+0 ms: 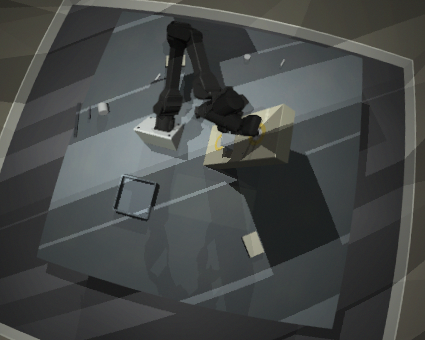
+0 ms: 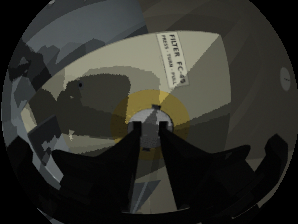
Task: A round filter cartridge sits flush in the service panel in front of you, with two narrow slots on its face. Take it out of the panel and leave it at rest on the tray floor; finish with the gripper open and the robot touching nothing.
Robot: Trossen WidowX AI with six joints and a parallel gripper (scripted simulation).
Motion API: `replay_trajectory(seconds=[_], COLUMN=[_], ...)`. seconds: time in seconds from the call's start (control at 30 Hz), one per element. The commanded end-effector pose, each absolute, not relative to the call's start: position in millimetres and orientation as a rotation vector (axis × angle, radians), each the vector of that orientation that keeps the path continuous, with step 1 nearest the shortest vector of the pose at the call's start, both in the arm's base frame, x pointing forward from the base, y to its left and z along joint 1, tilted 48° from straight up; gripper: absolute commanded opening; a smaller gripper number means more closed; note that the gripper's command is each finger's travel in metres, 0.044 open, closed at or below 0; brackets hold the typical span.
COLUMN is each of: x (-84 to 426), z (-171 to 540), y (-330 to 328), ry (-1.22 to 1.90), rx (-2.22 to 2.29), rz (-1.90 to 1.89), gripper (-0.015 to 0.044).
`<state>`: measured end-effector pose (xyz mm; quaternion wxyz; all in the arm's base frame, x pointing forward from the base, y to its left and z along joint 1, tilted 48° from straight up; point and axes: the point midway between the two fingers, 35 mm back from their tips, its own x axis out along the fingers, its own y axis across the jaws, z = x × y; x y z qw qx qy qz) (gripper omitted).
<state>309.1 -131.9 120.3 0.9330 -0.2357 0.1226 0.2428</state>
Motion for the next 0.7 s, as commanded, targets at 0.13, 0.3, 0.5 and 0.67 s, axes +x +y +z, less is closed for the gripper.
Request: replay_trajectory(seconds=[0.13, 0.3, 0.5, 0.67], x=[312.9, 312.9, 312.9, 312.9], z=[118.7, 118.7, 118.7, 118.7], y=[-131.2, -131.2, -131.2, -131.2], ry=[0.256, 0.256, 0.256, 0.256], rx=[-0.478, -0.478, -0.478, -0.478], rz=[0.494, 0.494, 0.494, 0.494], gripper=[0.0094, 0.0094, 0.0094, 0.0094])
